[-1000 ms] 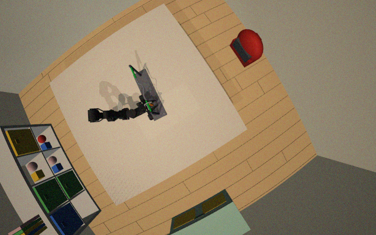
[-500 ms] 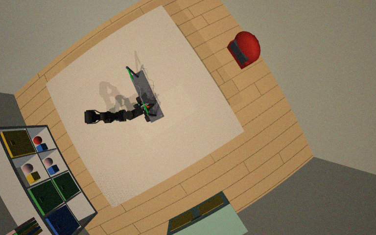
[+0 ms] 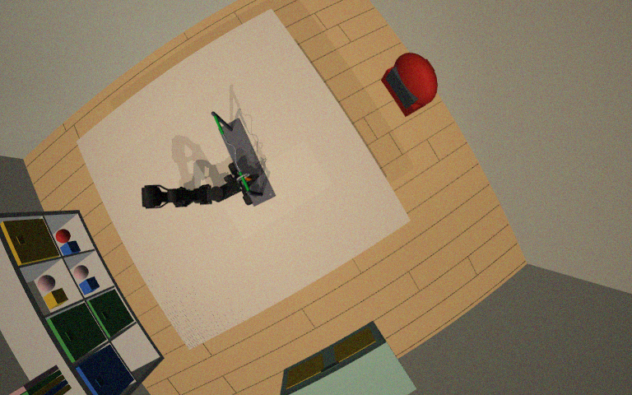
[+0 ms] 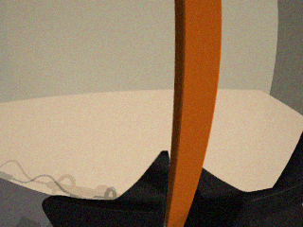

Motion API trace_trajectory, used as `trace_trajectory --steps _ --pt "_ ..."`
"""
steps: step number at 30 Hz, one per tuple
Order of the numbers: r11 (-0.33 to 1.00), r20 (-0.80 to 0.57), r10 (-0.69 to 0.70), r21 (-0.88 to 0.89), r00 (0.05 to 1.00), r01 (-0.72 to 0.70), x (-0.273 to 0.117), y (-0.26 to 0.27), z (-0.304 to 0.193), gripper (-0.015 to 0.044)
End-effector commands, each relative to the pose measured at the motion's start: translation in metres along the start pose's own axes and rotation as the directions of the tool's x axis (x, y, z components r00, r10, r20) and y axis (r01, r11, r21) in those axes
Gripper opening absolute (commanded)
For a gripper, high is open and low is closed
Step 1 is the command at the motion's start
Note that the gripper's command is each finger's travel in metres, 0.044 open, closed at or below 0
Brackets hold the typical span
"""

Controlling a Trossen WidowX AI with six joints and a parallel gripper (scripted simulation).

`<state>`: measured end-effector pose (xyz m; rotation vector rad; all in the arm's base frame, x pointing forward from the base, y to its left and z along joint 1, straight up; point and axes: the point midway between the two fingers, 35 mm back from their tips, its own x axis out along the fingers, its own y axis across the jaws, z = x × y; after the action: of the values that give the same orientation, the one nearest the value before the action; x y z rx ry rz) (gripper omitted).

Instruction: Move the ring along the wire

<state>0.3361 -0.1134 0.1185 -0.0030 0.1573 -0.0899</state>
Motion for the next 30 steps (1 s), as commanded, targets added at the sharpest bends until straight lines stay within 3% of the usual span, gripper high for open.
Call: trace_trajectory --steps 1,30 --pt "1.000 0.000 0.000 0.000 1.000 0.000 0.000 0.000 0.001 -0.0150" --pt "1.000 0.003 0.002 0.002 1.000 -0.002 -0.002 0.001 0.016 -0.0150"
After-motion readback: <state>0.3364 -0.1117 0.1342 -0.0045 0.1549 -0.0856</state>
